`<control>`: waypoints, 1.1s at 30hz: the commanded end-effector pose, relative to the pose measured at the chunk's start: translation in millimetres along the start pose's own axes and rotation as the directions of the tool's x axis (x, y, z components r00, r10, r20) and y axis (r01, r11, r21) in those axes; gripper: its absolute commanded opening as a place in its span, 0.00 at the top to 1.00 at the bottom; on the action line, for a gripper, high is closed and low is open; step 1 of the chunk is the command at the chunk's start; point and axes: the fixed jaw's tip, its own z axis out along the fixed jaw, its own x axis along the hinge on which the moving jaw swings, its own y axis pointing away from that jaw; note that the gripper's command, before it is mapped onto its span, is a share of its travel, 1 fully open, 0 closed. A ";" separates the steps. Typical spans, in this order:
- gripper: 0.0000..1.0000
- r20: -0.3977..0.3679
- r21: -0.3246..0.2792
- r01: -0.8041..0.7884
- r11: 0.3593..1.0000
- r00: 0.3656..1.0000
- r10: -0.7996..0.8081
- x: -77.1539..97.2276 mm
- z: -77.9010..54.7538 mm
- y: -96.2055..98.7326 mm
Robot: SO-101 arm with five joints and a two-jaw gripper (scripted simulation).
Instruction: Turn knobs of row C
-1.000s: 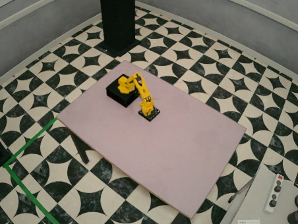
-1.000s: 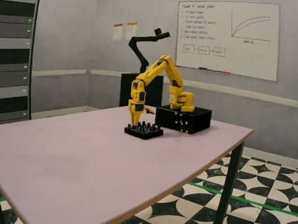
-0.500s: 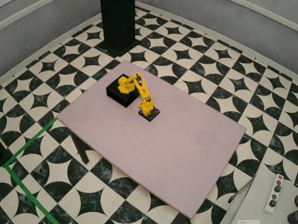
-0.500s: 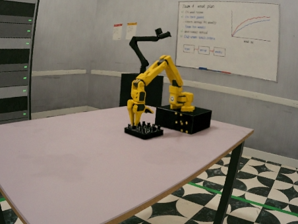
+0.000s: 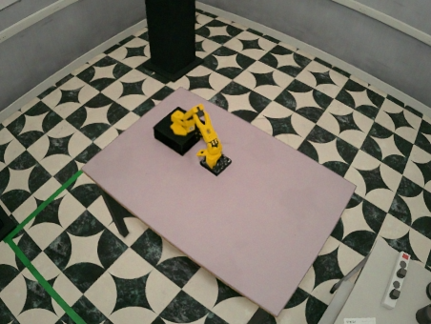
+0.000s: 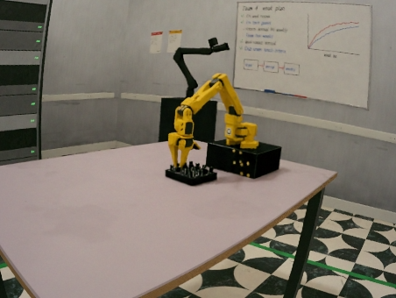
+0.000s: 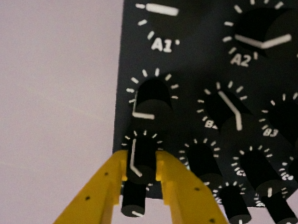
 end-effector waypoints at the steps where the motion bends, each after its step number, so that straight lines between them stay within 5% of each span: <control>1: 0.99 0.018 -0.001 0.059 0.998 0.998 -0.059 -4.8 3.2 0.1; 33: 0.99 0.016 0.008 0.521 0.854 0.853 -0.521 -2.1 3.3 -0.7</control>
